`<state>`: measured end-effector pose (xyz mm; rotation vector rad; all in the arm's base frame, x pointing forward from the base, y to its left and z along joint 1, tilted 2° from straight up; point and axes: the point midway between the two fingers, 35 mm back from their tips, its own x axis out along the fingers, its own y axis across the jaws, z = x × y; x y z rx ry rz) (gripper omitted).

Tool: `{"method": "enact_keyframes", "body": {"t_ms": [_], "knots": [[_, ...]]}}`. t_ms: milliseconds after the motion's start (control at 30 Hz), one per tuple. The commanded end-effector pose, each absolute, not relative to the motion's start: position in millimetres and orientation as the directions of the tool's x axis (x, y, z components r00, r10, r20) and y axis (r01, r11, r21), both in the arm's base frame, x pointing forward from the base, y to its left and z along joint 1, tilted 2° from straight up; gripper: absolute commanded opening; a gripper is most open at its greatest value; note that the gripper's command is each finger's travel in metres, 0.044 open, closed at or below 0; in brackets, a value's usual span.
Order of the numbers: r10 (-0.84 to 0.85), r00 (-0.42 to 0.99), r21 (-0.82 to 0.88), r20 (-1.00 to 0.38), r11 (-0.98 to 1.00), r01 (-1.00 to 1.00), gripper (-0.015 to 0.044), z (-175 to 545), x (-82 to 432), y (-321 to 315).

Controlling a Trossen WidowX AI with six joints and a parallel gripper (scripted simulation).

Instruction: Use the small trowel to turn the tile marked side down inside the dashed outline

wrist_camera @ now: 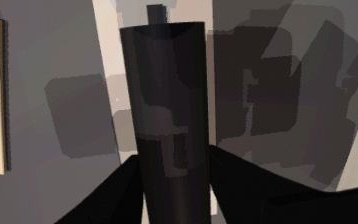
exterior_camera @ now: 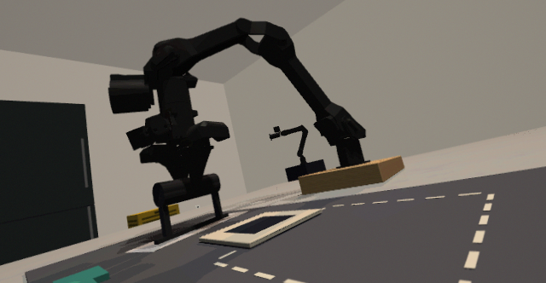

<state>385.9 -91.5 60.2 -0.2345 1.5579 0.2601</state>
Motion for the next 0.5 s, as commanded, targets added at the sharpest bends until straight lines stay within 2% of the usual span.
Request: {"method": "enact_keyframes", "body": {"t_ms": [0,467], "knots": [[0.014,-0.006,0.016,-1.0,0.952,-0.305,0.013,59.1,385.5,-91.7],[0.014,-0.006,0.016,-1.0,0.938,-0.347,0.013,59.1,385.5,-91.7]]}}
